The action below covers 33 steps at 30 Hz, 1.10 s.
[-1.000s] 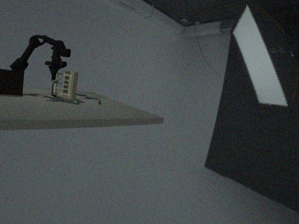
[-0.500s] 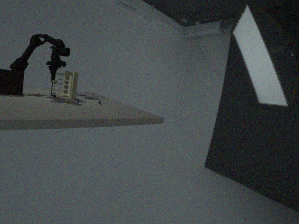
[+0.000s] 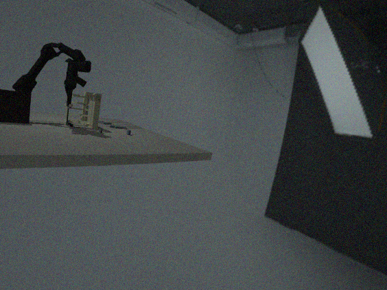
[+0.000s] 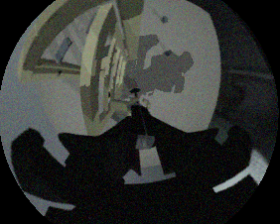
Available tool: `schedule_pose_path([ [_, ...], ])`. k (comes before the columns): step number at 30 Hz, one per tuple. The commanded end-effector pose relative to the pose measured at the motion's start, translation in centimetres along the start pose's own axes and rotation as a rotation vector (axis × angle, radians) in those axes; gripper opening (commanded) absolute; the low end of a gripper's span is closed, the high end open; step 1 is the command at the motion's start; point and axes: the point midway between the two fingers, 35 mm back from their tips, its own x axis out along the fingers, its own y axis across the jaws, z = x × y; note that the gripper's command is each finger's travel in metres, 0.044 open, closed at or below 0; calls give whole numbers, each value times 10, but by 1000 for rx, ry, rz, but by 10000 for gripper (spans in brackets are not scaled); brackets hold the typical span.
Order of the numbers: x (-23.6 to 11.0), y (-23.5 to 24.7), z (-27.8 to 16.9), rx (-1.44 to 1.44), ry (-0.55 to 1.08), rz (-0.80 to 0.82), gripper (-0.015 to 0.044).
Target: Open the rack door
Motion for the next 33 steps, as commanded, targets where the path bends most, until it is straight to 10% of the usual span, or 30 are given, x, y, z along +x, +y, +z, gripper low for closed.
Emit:
schedule_pose_path([
  [1, 0, -10, 3, -89, 4, -3, 28],
  [33, -1, -57, 27, -478, 3, -6, 28],
])
